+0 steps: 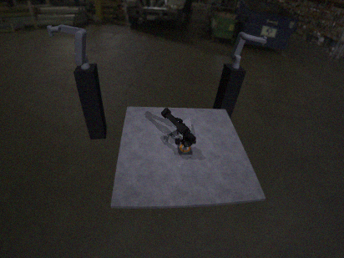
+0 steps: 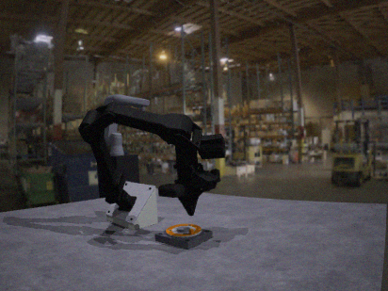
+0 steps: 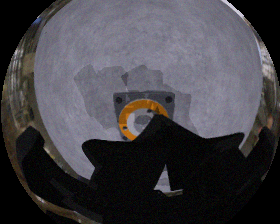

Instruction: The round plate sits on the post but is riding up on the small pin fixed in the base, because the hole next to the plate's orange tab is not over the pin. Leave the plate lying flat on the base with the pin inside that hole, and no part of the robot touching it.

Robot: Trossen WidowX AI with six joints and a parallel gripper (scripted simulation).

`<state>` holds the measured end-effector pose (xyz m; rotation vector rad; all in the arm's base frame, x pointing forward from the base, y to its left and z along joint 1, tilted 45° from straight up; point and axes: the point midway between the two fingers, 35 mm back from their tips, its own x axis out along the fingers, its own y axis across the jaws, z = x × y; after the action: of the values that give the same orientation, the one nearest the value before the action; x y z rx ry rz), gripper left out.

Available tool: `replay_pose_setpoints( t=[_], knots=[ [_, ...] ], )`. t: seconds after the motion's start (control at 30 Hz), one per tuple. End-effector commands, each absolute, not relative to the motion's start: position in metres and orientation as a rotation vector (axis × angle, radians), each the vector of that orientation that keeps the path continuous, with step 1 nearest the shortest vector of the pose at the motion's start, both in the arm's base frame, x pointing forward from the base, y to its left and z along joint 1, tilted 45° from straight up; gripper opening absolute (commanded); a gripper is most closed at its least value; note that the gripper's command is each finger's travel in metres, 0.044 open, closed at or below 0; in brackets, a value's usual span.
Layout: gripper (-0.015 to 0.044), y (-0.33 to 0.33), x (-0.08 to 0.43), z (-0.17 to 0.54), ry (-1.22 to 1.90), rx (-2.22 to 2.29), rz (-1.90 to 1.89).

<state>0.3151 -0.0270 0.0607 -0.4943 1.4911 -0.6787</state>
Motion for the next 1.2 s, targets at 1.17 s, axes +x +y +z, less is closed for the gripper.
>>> replay_pose_setpoints(
  t=[1.17],
  knots=[
    [0.0000, -0.063, 0.313, 0.022, 1.517, -0.492, -0.730]
  ],
)
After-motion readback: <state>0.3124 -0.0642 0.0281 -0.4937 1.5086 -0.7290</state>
